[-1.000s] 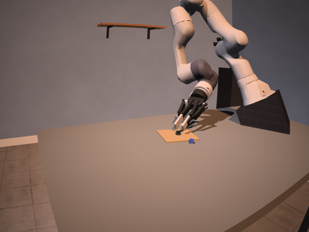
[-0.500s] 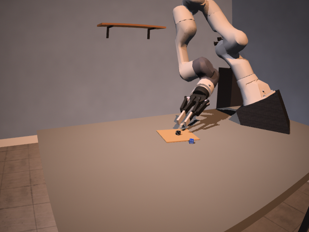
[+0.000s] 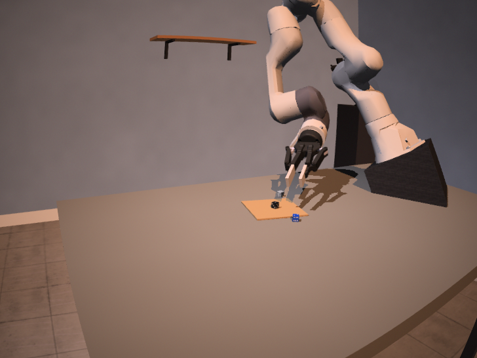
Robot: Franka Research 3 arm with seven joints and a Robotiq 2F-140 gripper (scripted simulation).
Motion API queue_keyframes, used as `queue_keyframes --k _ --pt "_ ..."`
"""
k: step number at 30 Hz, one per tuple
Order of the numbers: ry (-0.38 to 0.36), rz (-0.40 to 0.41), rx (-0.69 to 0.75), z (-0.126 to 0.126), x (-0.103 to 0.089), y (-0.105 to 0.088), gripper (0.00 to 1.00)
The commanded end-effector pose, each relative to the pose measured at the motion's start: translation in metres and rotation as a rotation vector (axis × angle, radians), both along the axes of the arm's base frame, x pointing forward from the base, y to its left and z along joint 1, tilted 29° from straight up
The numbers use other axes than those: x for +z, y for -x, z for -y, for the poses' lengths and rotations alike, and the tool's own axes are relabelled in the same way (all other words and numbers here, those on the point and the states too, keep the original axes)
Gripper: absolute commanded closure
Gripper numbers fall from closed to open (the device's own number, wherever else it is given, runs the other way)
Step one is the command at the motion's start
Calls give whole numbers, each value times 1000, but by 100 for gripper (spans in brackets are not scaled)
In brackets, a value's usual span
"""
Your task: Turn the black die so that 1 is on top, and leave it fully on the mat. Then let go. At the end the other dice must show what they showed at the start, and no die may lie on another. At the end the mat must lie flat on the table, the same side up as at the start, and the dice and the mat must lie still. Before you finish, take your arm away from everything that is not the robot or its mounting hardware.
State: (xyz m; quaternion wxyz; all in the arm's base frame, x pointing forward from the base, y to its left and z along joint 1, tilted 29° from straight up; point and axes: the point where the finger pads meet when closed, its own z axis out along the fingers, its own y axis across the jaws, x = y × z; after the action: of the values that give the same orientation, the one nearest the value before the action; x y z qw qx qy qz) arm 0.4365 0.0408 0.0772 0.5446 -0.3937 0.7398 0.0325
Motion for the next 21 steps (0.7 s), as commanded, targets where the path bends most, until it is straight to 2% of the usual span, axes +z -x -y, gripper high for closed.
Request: queue_keyframes --k 1,5,8,9,21 --pt "-136 -108 13 -19 0 7 81" --pt "-175 -154 58 -33 1 12 81" --pt "-177 -157 61 -34 1 13 81" --pt "-206 -199 97 -46 2 18 81" --pt "-278 -367 215 -81 2 41 81"
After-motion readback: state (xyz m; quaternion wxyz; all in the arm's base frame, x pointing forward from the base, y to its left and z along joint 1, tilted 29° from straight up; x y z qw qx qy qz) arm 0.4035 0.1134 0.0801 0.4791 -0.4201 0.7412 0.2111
